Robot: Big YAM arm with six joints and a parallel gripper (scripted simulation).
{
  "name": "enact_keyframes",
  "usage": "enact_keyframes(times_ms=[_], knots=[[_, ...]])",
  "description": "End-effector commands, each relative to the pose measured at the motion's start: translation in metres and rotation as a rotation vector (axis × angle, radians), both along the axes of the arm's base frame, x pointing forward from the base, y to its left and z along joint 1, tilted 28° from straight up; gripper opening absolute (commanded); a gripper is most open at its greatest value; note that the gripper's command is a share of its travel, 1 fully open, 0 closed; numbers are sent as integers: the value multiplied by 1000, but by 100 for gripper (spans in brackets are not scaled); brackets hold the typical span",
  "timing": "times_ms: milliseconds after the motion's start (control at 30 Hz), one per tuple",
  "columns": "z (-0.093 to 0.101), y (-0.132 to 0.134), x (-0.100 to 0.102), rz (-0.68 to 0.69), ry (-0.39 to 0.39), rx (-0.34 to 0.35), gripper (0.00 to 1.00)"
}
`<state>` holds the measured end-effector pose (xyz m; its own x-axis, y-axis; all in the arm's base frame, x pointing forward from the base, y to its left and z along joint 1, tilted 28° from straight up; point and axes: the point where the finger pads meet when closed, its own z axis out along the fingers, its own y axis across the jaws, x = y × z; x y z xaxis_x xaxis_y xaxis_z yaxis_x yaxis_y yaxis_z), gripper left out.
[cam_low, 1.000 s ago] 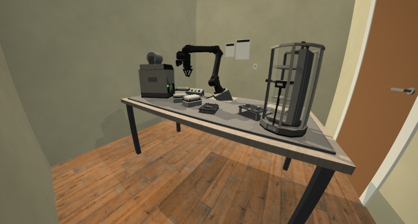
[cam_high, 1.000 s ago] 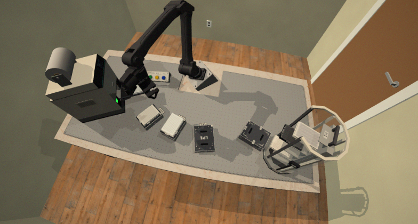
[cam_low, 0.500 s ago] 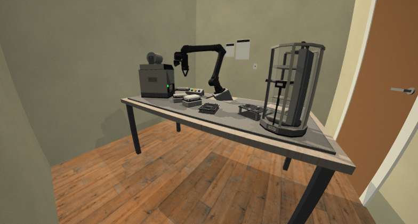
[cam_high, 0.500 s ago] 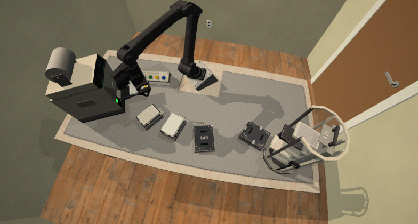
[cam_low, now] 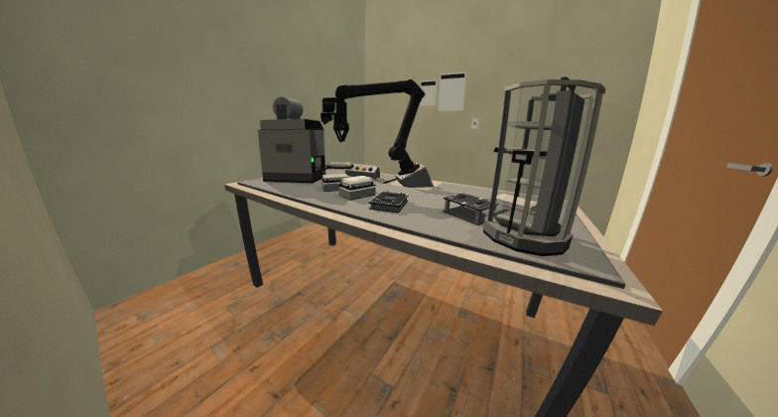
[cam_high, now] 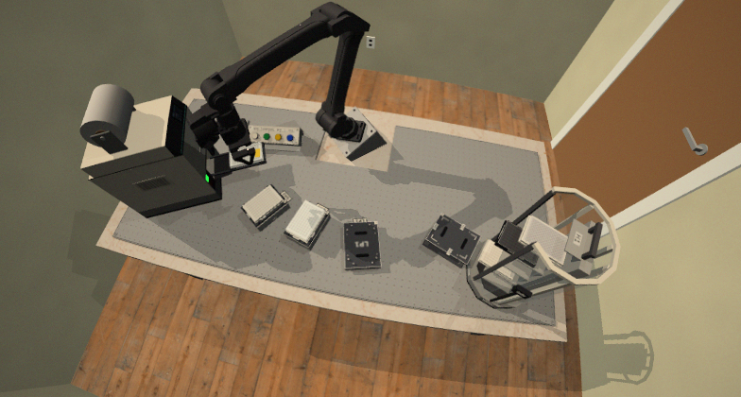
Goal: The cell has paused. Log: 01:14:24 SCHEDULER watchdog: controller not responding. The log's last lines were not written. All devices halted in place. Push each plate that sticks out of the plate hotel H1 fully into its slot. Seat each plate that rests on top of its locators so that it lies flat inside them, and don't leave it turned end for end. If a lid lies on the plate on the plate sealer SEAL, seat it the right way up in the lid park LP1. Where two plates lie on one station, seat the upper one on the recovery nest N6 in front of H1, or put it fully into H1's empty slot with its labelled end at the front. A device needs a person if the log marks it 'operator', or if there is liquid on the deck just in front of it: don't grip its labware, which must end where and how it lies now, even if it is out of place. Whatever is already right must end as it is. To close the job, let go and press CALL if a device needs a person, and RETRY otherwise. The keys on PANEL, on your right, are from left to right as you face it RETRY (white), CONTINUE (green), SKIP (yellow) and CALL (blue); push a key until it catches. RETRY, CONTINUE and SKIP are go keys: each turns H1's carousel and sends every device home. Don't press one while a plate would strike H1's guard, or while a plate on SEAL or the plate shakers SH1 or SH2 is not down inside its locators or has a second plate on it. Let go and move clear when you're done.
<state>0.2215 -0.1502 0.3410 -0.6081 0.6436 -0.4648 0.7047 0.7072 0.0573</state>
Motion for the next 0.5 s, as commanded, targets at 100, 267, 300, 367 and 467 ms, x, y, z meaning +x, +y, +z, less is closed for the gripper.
enact_keyframes(times_ms=[100,267,300,367,467], knots=[[32,-30,3,21,-39,-49,100],[33,-40,-1,20,-37,-51,100],[34,-43,-2,20,-37,-52,100],[35,-50,-4,20,-36,-53,100],[37,-59,-8,20,-34,-55,100]])
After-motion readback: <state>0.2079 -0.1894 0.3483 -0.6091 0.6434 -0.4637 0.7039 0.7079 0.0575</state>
